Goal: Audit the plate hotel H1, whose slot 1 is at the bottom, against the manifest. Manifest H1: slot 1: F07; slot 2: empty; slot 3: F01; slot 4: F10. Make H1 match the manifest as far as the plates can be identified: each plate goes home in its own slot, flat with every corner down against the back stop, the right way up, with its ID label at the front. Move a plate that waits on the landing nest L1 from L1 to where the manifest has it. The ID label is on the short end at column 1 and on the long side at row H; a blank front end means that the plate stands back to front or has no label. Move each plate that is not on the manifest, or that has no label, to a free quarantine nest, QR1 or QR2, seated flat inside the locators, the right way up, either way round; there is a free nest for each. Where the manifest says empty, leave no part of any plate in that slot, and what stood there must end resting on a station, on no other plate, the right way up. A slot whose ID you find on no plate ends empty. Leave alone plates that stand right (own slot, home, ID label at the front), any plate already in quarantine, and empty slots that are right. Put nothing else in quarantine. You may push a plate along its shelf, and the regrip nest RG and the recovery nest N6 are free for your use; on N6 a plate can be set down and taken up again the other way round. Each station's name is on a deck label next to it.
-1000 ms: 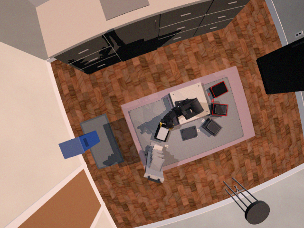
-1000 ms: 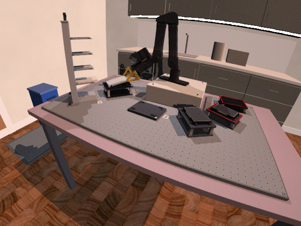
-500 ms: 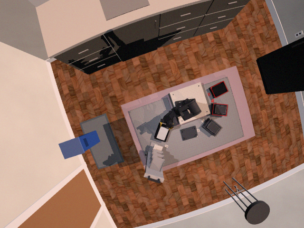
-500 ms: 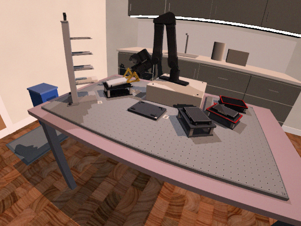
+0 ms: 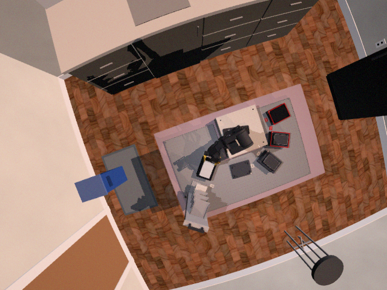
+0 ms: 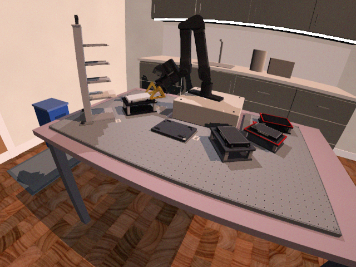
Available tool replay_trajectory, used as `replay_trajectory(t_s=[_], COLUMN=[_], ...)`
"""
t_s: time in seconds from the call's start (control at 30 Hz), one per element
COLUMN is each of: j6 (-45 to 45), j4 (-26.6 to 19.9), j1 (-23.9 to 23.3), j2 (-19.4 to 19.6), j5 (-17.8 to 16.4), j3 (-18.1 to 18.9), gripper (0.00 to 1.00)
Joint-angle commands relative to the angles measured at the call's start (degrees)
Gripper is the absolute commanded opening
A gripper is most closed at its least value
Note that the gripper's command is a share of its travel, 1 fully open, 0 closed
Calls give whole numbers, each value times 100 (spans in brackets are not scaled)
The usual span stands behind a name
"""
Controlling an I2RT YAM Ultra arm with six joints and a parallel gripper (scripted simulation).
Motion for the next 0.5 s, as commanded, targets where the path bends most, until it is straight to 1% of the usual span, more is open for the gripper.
replay_trajectory(t_s=[0.0,0.47], j6=[49,49], j4=[220,554], j1=[9,10], j2=[46,375], j5=[-50,-49], j3=[13,7], gripper=[86,86])
